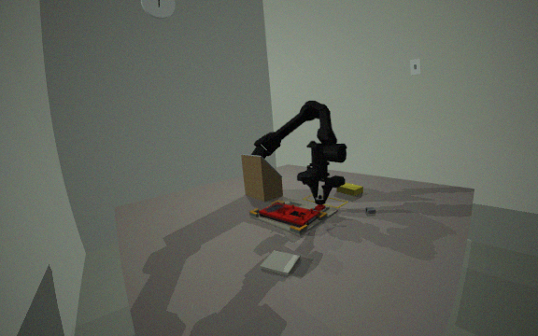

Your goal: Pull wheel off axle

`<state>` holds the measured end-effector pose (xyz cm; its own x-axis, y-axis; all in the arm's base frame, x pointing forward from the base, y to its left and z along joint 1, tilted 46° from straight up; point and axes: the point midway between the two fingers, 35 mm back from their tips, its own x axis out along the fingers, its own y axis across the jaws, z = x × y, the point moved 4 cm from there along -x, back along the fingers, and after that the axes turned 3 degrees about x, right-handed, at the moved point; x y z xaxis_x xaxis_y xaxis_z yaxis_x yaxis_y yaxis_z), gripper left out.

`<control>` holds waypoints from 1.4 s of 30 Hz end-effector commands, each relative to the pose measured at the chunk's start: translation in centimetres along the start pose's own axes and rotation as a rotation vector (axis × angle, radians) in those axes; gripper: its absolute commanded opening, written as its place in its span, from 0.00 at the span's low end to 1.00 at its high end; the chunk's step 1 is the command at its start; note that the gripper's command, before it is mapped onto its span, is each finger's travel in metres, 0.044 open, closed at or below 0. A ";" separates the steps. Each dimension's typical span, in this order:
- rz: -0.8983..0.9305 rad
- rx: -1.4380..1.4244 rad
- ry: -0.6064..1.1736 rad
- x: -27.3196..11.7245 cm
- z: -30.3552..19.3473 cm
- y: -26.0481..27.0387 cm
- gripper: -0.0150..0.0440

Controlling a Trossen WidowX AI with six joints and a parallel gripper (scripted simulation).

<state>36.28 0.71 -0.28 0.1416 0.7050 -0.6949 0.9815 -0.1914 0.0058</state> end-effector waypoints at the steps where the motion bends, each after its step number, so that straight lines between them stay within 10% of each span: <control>1: 0.003 -0.002 0.000 -0.4 0.0 0.1 0.25; 42: 0.004 0.001 0.001 -1.7 0.1 0.1 0.25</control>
<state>36.06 -0.29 0.63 0.1405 0.7045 -0.6956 0.9811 -0.1934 0.0023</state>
